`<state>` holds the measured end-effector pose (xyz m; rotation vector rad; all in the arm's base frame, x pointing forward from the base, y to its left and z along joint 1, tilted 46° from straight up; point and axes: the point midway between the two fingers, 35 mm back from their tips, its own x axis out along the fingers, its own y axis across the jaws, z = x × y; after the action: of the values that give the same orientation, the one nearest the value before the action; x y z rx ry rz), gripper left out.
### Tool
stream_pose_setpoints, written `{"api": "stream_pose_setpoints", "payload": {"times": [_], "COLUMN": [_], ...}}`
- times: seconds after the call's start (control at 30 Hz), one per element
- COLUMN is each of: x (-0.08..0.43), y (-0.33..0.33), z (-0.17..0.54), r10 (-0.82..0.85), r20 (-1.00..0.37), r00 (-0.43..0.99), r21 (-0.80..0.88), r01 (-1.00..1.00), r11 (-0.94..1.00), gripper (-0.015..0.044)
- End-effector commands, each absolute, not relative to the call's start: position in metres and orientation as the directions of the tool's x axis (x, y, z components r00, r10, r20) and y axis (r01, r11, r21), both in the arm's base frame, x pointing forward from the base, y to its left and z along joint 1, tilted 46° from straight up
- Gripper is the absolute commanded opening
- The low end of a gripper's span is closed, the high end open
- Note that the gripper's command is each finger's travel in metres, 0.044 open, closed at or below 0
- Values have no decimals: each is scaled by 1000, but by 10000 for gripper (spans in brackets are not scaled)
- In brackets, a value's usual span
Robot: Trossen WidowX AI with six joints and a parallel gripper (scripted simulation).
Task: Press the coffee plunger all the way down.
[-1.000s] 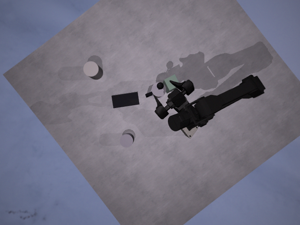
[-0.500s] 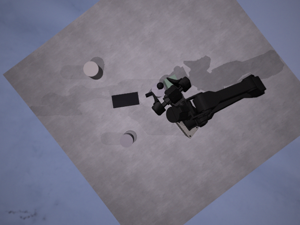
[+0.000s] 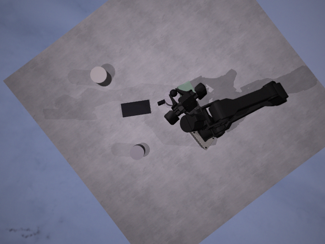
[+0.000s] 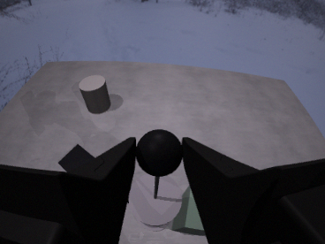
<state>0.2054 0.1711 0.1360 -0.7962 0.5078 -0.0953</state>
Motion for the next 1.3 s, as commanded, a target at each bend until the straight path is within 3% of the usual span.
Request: {"api": "stream_pose_setpoints", "payload": {"times": [0.0, 1.27], "x": [206, 213], "y": [171, 138], "z": [137, 96], "r10": [-269, -269], "r20": [-396, -405], "r00": [878, 874], "r21": [-706, -703], "r01": [-104, -109], "r11": [700, 703], "gripper": [121, 121]}}
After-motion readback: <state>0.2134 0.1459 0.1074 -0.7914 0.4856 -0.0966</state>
